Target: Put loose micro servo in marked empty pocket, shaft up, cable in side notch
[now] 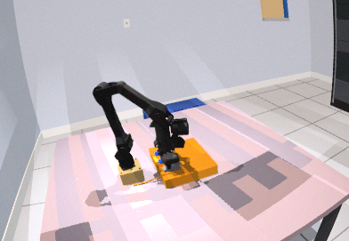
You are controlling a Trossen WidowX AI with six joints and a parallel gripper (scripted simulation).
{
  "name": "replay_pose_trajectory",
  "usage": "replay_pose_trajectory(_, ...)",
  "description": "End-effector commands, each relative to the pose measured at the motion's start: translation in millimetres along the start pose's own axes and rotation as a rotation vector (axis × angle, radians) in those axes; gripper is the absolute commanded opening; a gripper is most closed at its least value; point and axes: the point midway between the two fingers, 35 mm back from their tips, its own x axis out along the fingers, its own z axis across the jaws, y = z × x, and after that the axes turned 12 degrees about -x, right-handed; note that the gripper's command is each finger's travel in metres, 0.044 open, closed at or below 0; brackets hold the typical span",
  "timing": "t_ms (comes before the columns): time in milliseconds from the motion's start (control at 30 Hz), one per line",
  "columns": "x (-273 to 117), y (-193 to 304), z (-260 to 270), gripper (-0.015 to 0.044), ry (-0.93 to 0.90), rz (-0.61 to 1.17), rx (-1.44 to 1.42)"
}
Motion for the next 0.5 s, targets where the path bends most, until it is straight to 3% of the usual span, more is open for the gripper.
replay_pose_trajectory(0,3.7,0.2,0.3,0.0000,-0.002,0.000,-0.005)
replay_pose_trajectory(133,6.9,0.2,0.3,0.0000,-0.002,0.000,-0.005)
replay_pose_trajectory(367,4.2,0.3,0.1,0.0184,-0.002,0.000,-0.005)
replay_pose_trajectory(467,1.4,0.1,0.0,0.0187,-0.002,0.000,-0.005)
